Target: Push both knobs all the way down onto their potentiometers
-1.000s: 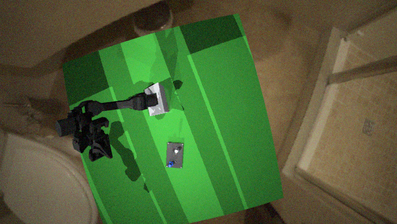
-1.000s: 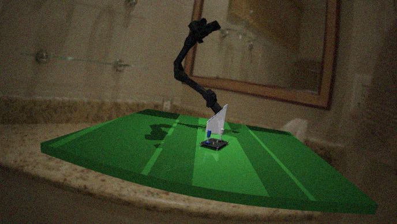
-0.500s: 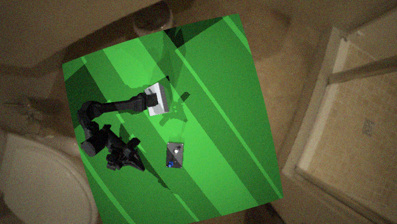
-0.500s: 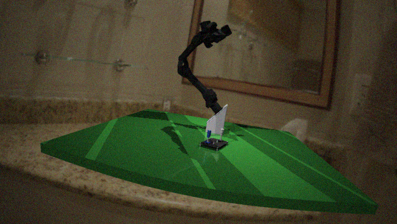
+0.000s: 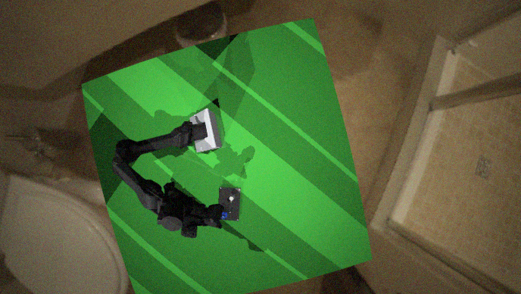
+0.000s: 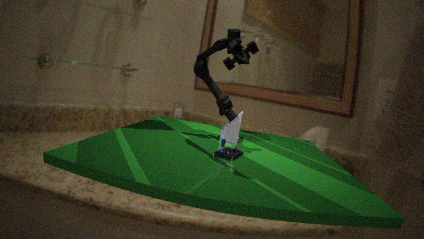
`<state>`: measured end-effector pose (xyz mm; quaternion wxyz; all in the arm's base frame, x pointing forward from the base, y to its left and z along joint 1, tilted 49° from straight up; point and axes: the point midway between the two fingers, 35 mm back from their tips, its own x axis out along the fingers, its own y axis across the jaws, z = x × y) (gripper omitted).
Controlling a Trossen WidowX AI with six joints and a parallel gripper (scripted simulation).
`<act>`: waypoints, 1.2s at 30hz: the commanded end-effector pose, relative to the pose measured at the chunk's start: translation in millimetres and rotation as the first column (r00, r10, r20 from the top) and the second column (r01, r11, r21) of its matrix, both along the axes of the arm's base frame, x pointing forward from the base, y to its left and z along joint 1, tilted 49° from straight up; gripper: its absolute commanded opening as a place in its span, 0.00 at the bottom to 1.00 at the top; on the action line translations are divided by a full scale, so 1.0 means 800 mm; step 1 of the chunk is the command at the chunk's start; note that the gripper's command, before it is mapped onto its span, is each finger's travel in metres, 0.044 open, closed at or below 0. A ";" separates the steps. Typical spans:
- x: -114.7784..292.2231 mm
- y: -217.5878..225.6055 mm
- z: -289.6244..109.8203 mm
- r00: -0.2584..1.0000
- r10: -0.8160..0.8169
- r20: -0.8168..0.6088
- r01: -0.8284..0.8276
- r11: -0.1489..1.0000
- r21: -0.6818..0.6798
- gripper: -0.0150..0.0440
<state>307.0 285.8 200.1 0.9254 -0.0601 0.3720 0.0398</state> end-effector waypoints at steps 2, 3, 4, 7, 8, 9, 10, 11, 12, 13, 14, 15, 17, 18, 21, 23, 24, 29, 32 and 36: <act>0.019 -0.033 -0.052 0.986 -0.150 -0.072 0.146 0.987 -0.068 0.25; 0.023 -0.040 -0.062 0.980 -0.180 -0.083 0.173 0.981 -0.082 0.25; 0.025 -0.047 -0.071 0.973 -0.209 -0.094 0.200 0.975 -0.097 0.25; 0.033 -0.069 -0.098 0.947 -0.298 -0.121 0.280 0.949 -0.143 0.25; 0.035 -0.077 -0.107 0.936 -0.327 -0.129 0.306 0.939 -0.159 0.25; 0.036 -0.085 -0.116 0.925 -0.355 -0.136 0.331 0.927 -0.175 0.25; 0.038 -0.093 -0.124 0.912 -0.384 -0.142 0.355 0.915 -0.191 0.25; 0.039 -0.101 -0.132 0.899 -0.412 -0.147 0.379 0.902 -0.208 0.25; 0.040 -0.109 -0.141 0.885 -0.440 -0.151 0.403 0.887 -0.224 0.25; 0.041 -0.117 -0.149 0.870 -0.467 -0.155 0.425 0.872 -0.241 0.25; 0.041 -0.125 -0.157 0.855 -0.494 -0.158 0.447 0.856 -0.258 0.25; 0.042 -0.134 -0.164 0.839 -0.520 -0.160 0.468 0.839 -0.275 0.25; 0.041 -0.151 -0.179 0.804 -0.572 -0.161 0.509 0.803 -0.310 0.25; 0.041 -0.159 -0.187 0.786 -0.596 -0.161 0.528 0.784 -0.327 0.25; 0.038 -0.185 -0.207 0.729 -0.666 -0.155 0.579 0.722 -0.379 0.25; 0.035 -0.202 -0.220 0.689 -0.710 -0.147 0.609 0.677 -0.413 0.25; 0.034 -0.210 -0.227 0.668 -0.730 -0.142 0.623 0.654 -0.430 0.25; 0.022 -0.253 -0.255 0.562 -0.820 -0.107 0.677 0.530 -0.511 0.25; 0.017 -0.264 -0.263 0.531 -0.842 -0.094 0.688 0.493 -0.533 0.25; 0.017 -0.267 -0.265 0.531 -0.842 -0.093 0.688 0.493 -0.533 0.25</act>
